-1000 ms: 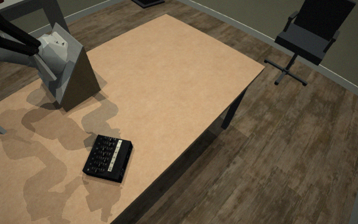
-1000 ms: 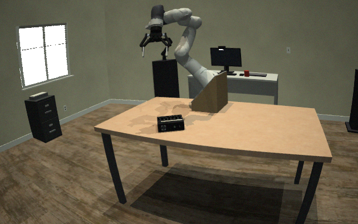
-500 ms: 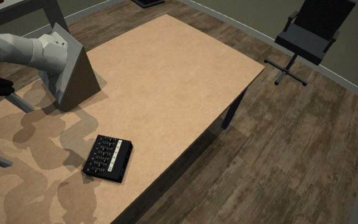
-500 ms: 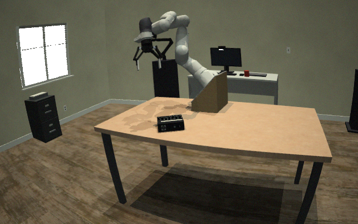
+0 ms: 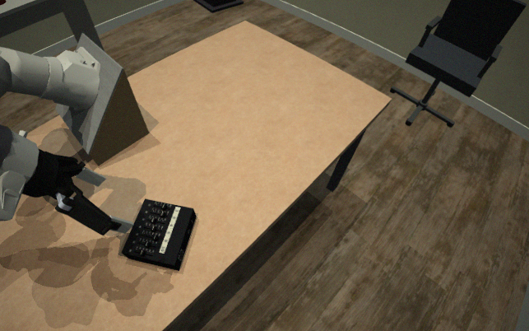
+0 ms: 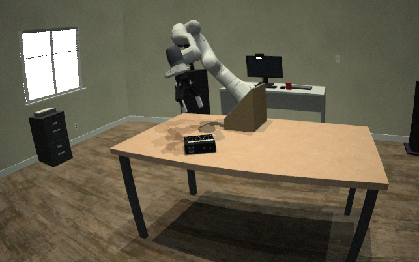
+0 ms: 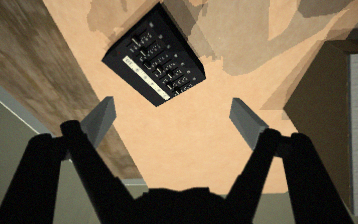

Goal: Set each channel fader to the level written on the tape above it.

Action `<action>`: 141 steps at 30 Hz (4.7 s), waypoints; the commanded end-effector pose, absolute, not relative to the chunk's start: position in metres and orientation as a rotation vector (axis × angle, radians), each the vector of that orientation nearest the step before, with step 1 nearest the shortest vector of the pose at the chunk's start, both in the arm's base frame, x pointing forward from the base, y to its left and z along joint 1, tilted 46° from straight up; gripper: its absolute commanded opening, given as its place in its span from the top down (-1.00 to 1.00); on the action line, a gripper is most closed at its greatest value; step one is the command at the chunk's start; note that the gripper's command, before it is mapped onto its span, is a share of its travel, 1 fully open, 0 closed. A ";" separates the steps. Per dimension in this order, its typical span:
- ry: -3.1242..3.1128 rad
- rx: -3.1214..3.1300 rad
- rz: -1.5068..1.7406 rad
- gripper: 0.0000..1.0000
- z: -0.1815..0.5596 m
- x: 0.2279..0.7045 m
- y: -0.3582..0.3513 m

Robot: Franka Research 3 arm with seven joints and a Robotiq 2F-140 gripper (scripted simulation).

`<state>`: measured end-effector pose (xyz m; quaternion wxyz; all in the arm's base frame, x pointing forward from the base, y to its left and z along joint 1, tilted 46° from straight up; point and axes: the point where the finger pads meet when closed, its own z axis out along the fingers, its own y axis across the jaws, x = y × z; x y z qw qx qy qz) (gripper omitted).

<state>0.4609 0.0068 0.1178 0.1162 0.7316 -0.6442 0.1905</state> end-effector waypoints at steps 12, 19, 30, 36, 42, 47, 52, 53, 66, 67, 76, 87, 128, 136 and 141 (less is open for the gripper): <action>-1.132 2.605 0.278 -1.00 0.041 0.465 -0.020; -0.782 2.721 0.241 -1.00 0.041 0.465 -0.020; -0.342 2.702 0.205 -1.00 0.041 0.465 -0.020; 0.002 2.634 0.157 -1.00 0.041 0.465 -0.020; 0.257 2.556 0.107 -1.00 0.041 0.465 -0.020; 0.376 2.511 0.078 -1.00 0.041 0.465 -0.020; 0.619 2.404 0.002 -1.00 0.041 0.465 -0.020; 0.654 2.387 -0.011 -1.00 0.041 0.465 -0.020; 0.908 2.254 -0.131 -1.00 0.041 0.465 -0.020; 0.908 2.254 -0.131 -1.00 0.041 0.465 -0.020; 0.908 2.254 -0.131 -1.00 0.041 0.465 -0.020; 0.908 2.254 -0.131 -1.00 0.041 0.465 -0.020; 0.319 2.399 0.091 -1.00 0.048 0.475 -0.011; 0.068 2.432 0.186 -1.00 0.055 0.483 0.000; -0.097 2.445 0.252 -1.00 0.061 0.489 0.010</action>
